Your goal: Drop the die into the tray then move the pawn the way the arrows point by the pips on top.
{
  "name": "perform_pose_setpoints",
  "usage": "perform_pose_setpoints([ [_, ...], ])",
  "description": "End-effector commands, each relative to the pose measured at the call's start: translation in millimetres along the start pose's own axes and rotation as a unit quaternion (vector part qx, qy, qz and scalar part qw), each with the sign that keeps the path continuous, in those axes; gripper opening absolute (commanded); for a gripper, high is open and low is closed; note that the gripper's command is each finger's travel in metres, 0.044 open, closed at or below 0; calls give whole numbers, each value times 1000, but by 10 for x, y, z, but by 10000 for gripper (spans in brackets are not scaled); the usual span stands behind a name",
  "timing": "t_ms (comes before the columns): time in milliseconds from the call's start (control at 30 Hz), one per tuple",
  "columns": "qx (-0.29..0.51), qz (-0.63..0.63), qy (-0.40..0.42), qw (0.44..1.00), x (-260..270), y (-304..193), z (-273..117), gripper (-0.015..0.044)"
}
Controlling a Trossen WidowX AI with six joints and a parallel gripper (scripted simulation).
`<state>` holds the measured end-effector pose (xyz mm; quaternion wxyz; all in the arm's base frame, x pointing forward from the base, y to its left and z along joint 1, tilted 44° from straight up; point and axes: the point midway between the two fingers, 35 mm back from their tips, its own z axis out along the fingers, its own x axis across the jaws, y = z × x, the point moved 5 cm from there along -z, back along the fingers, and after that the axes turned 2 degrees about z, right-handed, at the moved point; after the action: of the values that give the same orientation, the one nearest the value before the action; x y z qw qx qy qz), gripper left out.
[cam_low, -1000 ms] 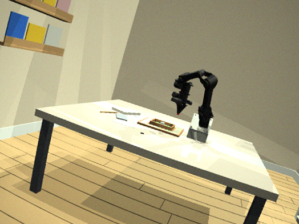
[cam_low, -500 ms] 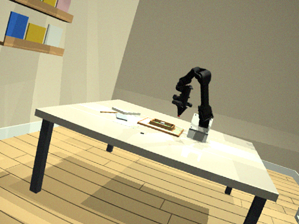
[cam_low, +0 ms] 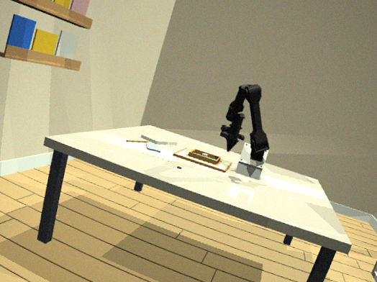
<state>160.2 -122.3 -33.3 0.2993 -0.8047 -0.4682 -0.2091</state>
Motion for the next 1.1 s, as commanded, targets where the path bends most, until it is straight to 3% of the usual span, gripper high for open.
perform_pose_setpoints([
  [0,2,-3,-1,1000,-139,-5,84,0],
  [400,2,-3,0,1000,-163,-9,445,0],
  [933,2,-3,0,1000,-161,-11,623,0],
  [1067,2,-5,-2,1000,-168,0,582,105],
])
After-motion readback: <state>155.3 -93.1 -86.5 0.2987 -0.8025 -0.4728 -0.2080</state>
